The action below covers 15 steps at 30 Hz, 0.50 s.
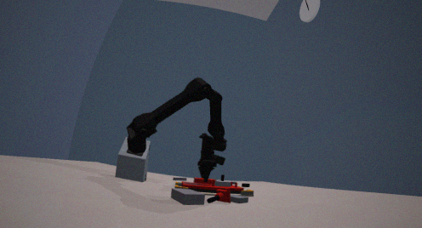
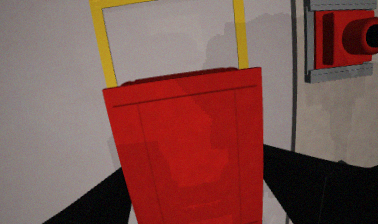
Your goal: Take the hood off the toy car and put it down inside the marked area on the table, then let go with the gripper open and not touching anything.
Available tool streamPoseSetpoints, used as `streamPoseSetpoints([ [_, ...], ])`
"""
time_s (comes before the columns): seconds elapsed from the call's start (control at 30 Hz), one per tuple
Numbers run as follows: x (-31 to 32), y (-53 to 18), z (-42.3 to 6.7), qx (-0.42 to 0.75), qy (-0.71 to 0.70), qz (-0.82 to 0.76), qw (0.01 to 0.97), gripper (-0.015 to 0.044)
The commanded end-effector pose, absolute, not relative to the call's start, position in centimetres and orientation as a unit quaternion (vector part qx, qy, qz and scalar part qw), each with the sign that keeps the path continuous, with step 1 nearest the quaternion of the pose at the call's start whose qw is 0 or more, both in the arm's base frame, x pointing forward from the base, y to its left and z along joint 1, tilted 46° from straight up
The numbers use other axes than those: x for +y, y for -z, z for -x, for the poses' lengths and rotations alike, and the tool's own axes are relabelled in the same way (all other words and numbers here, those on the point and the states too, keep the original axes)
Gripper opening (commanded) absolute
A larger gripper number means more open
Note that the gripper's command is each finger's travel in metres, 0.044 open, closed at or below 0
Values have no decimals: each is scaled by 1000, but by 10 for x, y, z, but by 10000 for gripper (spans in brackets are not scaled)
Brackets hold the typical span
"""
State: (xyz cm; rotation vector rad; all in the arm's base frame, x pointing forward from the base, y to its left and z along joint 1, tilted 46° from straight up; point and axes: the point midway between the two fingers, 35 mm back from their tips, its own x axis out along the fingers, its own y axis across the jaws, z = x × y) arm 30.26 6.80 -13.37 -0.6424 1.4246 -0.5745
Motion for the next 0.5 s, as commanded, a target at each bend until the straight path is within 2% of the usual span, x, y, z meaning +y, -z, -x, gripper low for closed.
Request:
streamPoseSetpoints([
  [0.0, 66, 135, -303, 632, 255, 288, 673, 0],
  [0.4, 62, 139, -303, 632, 255, 288, 673, 0],
  [0.47, 63, 138, -303, 633, 255, 285, 673, 53],
])
